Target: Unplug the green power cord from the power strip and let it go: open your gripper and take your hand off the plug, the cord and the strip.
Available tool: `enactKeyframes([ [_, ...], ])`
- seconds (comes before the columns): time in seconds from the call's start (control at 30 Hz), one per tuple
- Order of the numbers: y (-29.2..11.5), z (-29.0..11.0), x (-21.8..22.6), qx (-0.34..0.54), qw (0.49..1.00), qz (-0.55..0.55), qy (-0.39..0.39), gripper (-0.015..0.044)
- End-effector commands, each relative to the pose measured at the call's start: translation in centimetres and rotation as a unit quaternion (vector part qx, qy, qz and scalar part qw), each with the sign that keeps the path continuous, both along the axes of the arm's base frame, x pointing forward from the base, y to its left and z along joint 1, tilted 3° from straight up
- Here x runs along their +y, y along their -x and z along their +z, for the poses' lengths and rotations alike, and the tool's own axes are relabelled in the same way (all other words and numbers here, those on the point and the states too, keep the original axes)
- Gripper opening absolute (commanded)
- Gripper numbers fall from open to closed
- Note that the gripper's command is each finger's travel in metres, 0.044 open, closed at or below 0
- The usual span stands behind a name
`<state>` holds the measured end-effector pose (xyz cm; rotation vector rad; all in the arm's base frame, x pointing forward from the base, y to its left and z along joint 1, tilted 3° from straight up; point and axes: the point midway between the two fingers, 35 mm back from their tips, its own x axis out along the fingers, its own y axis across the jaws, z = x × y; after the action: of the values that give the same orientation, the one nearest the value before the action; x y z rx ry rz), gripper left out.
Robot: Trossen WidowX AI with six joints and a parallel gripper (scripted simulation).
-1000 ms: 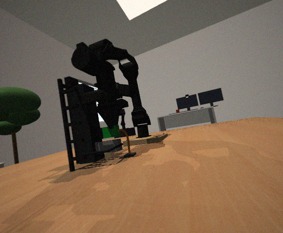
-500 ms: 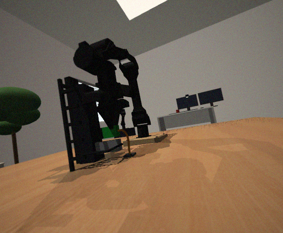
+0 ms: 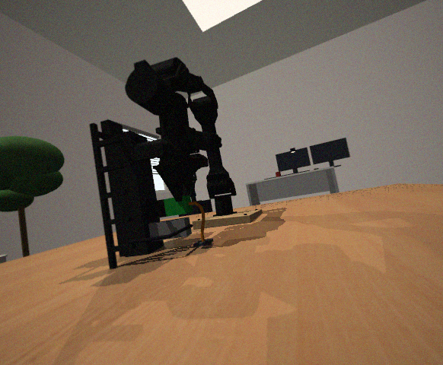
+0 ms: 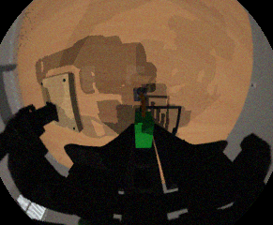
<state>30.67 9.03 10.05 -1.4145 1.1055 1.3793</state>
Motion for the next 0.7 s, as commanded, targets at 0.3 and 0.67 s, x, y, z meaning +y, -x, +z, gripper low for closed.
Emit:
enactKeyframes([
  [0.3, 0.9, 0.0, 2.5, 0.01, 0.999, 0.023, -0.031, 0.0157],
  [0.67, 1.4, 0.5, 4.6, 0.01, 0.999, 0.023, -0.032, 0.044],
])
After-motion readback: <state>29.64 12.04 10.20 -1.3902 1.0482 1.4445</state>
